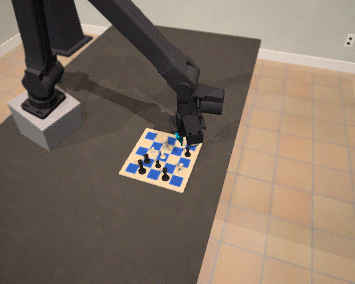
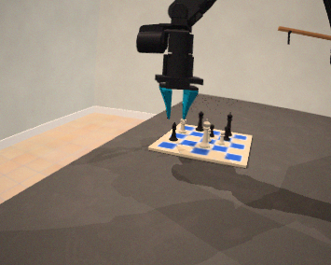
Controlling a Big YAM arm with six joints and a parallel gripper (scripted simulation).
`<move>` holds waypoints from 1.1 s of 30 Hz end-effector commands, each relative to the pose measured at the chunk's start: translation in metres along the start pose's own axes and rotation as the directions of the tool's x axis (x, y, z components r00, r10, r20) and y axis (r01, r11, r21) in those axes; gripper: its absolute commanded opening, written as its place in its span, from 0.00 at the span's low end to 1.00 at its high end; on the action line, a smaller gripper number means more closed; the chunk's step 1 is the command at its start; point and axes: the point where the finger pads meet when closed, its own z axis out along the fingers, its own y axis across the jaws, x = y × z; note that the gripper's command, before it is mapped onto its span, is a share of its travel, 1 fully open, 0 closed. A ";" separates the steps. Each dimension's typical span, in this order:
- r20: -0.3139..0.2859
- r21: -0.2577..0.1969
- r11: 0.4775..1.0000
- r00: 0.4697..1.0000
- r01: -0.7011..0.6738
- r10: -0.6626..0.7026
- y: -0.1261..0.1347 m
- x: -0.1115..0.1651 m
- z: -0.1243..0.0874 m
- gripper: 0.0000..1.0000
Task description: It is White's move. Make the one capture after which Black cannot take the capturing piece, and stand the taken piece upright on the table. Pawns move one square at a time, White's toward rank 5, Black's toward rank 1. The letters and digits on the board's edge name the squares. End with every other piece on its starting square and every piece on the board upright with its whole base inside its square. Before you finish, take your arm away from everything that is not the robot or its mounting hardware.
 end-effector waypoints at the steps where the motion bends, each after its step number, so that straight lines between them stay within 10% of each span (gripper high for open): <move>1: 0.009 -0.022 1.000 1.000 -0.003 0.003 0.011 -0.001 -0.002 0.35; 33: 0.010 -0.027 1.000 1.000 0.003 -0.002 0.020 0.001 -0.005 0.35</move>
